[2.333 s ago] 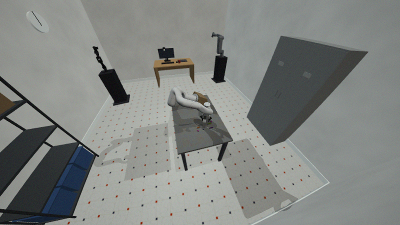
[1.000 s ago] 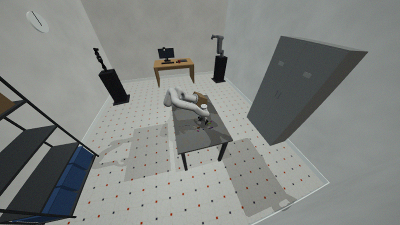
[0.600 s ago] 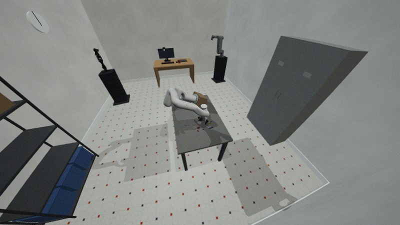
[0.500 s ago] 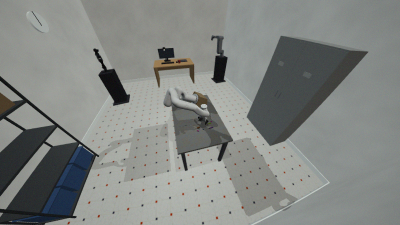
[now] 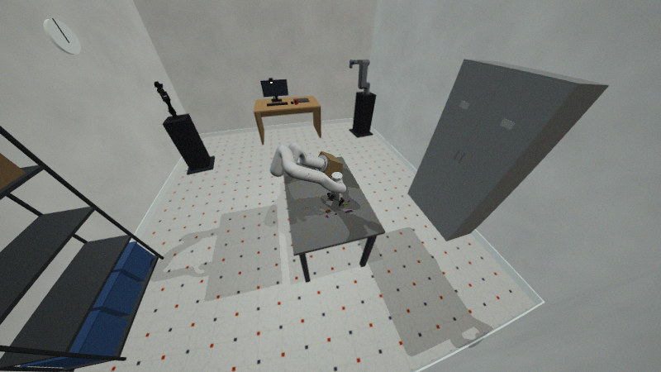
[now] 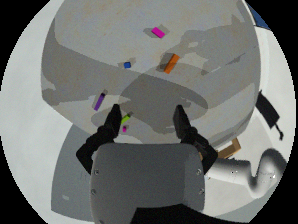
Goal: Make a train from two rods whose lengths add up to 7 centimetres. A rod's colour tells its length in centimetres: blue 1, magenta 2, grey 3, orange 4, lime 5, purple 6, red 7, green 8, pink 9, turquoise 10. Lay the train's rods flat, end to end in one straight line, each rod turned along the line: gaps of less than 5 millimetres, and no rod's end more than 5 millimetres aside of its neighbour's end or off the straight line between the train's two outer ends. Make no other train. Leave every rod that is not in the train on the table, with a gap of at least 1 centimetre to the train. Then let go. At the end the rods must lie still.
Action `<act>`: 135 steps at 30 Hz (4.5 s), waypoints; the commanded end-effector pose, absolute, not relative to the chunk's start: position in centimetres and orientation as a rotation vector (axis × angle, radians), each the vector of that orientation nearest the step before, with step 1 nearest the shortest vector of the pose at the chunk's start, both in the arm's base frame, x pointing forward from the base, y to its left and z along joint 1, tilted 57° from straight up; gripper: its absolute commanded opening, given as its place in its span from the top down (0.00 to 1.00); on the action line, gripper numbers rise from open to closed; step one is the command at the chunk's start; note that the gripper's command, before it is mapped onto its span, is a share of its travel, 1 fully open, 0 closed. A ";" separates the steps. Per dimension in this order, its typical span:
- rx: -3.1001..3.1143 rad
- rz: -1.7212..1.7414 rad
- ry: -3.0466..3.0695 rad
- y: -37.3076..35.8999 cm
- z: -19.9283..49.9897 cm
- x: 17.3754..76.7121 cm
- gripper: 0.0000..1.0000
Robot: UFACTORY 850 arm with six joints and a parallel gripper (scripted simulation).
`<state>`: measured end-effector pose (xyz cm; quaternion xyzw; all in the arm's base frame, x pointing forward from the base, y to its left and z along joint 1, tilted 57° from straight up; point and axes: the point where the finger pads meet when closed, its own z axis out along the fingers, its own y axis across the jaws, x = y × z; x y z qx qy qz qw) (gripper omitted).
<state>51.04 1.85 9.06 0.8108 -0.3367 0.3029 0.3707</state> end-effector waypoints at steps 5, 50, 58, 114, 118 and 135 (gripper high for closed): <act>2.080 0.778 -0.864 1.9 9.1 51.1 0.00; 1.816 1.087 -1.539 0.2 11.6 50.8 0.00; 1.713 1.162 -1.714 -0.3 12.3 50.7 0.00; 1.712 1.162 -1.714 -0.3 12.3 50.7 0.00; 1.712 1.162 -1.714 -0.3 12.3 50.7 0.00; 1.712 1.162 -1.714 -0.3 12.3 50.7 0.00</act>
